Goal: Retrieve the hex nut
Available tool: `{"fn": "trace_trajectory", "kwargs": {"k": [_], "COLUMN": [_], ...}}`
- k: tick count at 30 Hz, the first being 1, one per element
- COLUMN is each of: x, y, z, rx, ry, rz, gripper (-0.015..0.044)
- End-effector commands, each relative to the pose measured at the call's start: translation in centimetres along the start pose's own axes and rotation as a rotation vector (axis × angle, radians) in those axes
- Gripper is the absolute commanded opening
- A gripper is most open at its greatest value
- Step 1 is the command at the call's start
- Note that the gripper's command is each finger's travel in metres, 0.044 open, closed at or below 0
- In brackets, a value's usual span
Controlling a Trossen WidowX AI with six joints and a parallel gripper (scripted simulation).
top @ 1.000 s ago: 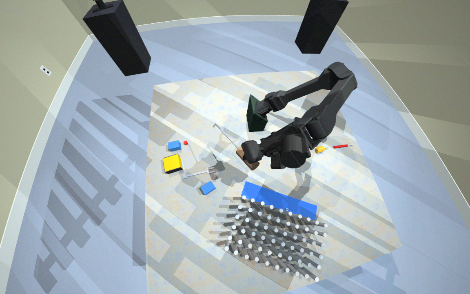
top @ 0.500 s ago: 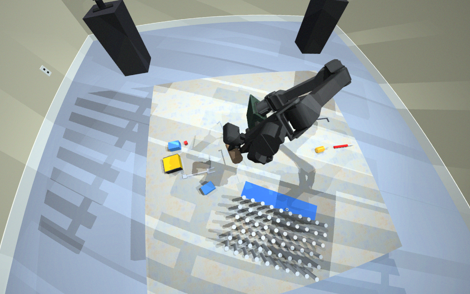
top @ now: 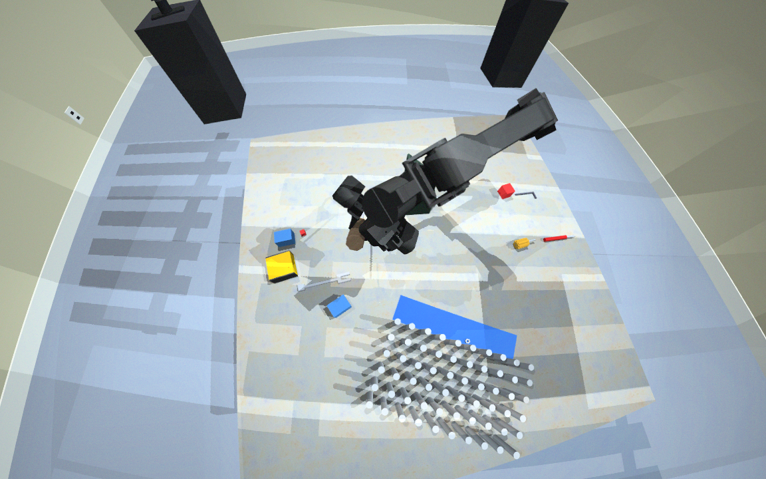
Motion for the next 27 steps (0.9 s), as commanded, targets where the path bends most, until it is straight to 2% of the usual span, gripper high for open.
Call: {"fn": "trace_trajectory", "kwargs": {"k": [1,27], "x": [0.5,4.3], "y": [0.0,1.0], "z": [-1.1,-9.7], "rx": [0.073,0.907], "ry": [-0.007,-0.072], "rz": [0.003,0.072], "gripper": [0.0000,0.0000]}}
Point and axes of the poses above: the point midway between the two fingers, 35 mm back from their tips, its own x axis out along the fingers, its own z axis across the jaws, y = z × x, the point moved 7 cm from there along -x, back along the fingers, and after that the axes turned 14 degrees about x, right-handed, at the moved point
